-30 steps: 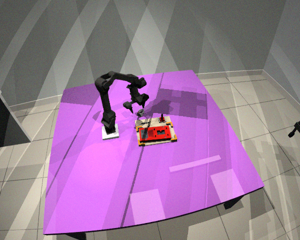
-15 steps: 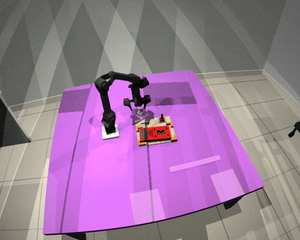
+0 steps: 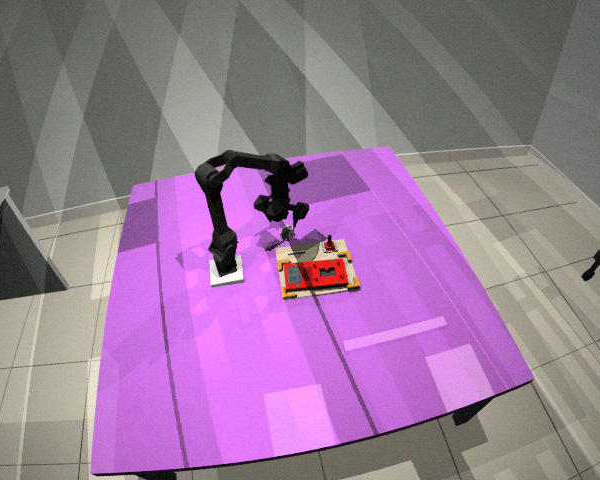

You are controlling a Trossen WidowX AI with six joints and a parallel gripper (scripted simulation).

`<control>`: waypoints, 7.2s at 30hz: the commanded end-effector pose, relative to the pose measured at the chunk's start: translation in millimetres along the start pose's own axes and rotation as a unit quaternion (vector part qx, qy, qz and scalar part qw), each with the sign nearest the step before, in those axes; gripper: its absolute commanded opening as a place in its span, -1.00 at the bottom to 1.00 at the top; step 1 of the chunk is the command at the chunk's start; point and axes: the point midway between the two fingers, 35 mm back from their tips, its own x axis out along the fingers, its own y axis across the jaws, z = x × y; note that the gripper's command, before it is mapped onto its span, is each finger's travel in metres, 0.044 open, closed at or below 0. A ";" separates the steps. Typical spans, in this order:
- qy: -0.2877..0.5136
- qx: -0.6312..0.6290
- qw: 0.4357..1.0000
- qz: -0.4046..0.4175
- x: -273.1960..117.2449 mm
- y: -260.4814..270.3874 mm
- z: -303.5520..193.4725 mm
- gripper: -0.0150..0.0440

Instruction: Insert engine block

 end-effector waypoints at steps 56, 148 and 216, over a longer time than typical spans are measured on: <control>0.010 0.029 1.000 -0.002 35.4 13.2 -5.7 -0.40; 0.006 -0.525 0.851 0.008 -46.9 136.3 49.7 -0.49; -0.002 -0.840 0.543 0.007 -8.7 211.9 134.9 0.05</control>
